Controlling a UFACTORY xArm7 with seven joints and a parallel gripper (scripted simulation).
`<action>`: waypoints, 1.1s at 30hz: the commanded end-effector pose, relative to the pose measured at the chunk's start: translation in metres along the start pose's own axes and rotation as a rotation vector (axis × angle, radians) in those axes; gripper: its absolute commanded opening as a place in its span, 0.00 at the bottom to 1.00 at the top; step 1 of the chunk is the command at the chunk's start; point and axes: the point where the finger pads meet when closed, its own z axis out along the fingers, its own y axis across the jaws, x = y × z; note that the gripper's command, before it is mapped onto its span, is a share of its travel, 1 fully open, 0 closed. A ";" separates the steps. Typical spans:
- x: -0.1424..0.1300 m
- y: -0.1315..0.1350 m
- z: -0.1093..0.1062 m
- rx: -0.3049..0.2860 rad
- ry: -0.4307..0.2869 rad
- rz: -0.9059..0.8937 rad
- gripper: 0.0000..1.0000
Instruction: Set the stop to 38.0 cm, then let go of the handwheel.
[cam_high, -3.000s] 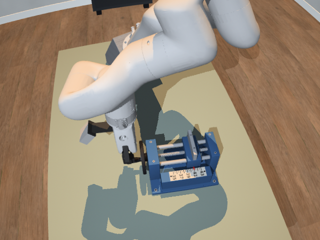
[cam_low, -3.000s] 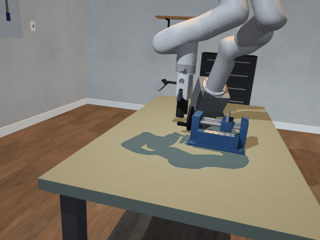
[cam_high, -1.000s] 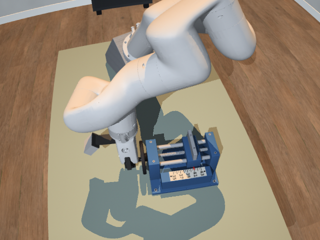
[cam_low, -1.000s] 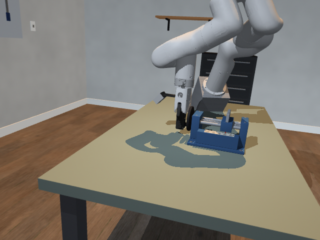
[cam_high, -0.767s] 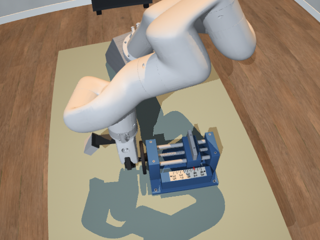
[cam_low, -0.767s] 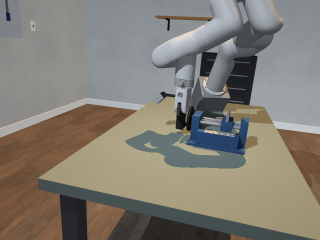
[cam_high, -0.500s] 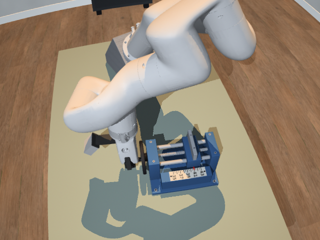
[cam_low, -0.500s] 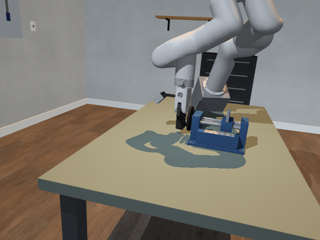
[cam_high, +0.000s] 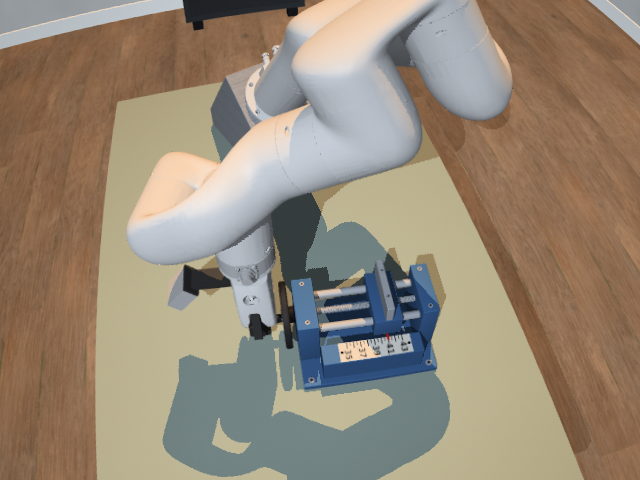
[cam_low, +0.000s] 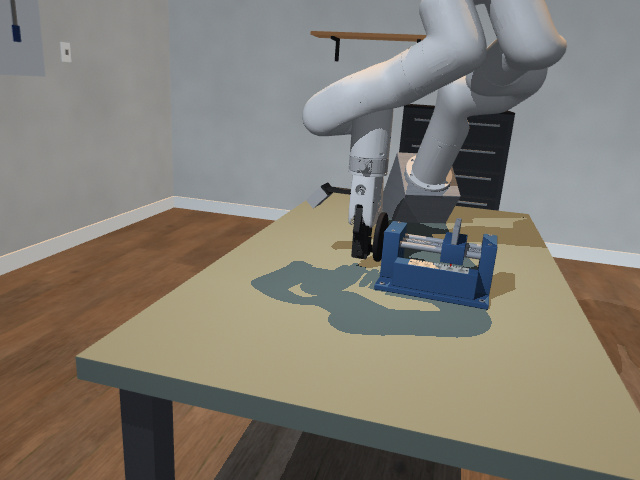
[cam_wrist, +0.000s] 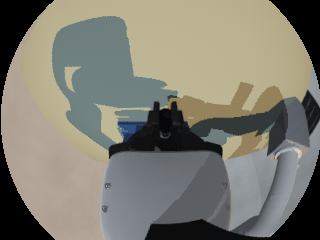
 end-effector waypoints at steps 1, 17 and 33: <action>0.001 0.000 -0.001 0.002 0.001 0.001 0.06; 0.001 0.004 -0.004 0.002 0.001 0.001 0.06; 0.001 0.013 -0.012 0.002 0.001 0.001 0.06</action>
